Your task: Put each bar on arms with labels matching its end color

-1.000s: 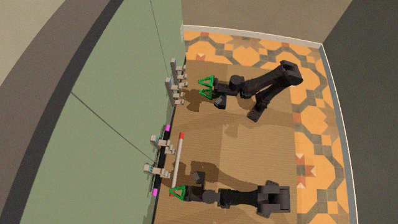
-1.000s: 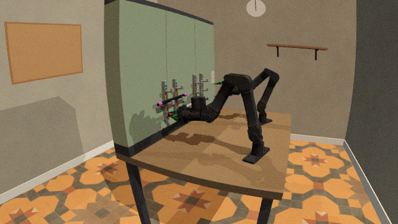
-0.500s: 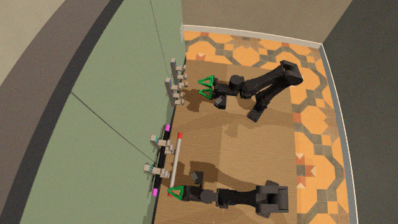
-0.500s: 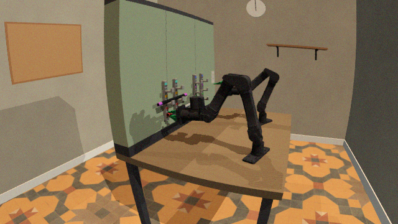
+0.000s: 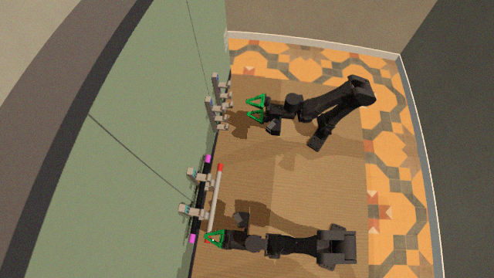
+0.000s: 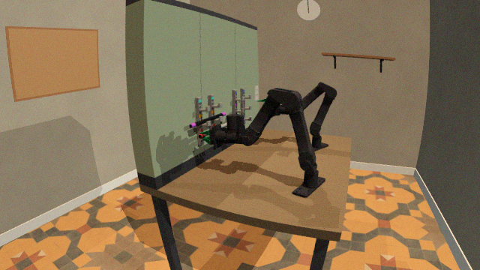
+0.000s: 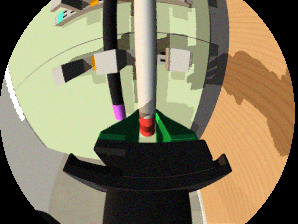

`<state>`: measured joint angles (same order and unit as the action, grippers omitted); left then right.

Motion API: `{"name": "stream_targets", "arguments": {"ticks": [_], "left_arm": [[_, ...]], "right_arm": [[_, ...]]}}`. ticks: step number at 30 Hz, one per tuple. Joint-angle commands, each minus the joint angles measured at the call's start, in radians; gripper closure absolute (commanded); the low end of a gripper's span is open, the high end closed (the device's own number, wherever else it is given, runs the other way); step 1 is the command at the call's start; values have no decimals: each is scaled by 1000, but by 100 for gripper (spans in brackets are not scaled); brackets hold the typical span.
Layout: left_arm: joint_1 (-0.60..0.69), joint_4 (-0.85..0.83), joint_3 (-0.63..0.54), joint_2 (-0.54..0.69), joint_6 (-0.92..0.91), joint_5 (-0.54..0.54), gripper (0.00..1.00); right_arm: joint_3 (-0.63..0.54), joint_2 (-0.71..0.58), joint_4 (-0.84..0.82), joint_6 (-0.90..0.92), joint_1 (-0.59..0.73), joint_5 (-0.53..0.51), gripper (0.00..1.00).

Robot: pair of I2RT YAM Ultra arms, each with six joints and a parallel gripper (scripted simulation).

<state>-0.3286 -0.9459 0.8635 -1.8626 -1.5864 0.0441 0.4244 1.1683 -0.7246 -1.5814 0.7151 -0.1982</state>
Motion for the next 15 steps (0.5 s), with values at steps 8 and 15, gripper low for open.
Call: {"name": "stream_targets", "arguments": {"ticks": [8, 15], "left_arm": [[-5, -6, 70, -23, 15, 5, 100], [-4, 0, 89, -37, 15, 4, 100]], "right_arm": [[-5, -29, 5, 10, -10, 8, 0], [-5, -29, 5, 10, -10, 8, 0]]}}
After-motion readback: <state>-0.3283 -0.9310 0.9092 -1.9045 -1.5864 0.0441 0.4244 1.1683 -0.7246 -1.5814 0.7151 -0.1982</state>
